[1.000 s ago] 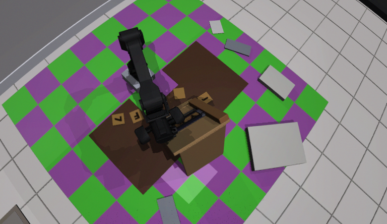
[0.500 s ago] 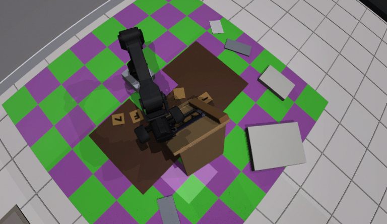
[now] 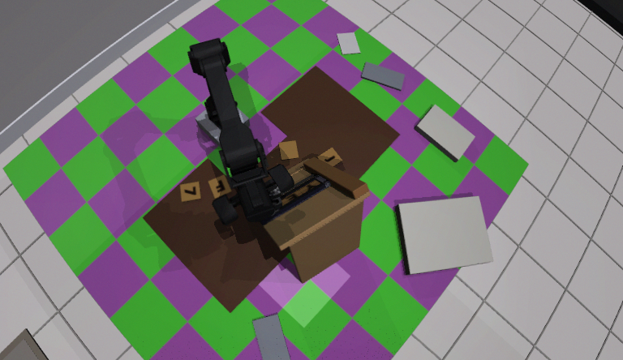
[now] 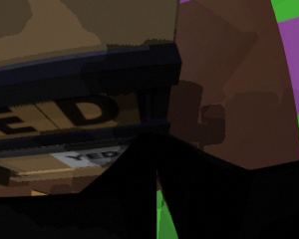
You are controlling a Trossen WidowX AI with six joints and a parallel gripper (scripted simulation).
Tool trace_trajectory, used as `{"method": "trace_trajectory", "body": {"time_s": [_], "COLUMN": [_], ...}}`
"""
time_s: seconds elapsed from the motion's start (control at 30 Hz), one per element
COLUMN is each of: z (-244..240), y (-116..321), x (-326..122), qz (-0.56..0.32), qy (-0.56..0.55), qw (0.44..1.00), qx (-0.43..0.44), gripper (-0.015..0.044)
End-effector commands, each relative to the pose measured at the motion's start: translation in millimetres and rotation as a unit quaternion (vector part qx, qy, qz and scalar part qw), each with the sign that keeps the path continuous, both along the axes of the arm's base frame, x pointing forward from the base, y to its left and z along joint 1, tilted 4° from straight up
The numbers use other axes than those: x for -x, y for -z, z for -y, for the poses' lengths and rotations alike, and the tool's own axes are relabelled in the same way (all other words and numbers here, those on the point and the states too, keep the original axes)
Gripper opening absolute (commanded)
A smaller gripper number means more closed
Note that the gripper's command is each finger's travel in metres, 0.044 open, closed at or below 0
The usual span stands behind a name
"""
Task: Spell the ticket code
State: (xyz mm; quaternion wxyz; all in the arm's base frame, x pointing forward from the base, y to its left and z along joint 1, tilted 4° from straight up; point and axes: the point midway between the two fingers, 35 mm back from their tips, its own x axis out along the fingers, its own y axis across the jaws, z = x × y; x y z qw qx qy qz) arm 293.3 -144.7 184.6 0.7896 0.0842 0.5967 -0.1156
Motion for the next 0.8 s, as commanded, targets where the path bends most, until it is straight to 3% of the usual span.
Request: {"method": "trace_trajectory", "body": {"time_s": [0.0, 0.2, 0.53, 0.77], "z": [-2.9, -3.4, -83.0, -126.9], "y": [-2.7, -3.4, -60.3, -93.5], "x": [6.7, 8.1, 28.4, 70.2], "qz": [-0.001, -0.001, 0.142, 0.291], "qy": [-0.002, -0.002, -0.008, -0.004], "qw": [1.0, 1.0, 0.986, 0.952], "qx": [-0.002, -0.002, 0.092, 0.097], "gripper": [0.0, 0.0, 0.0263, 0.044]}}
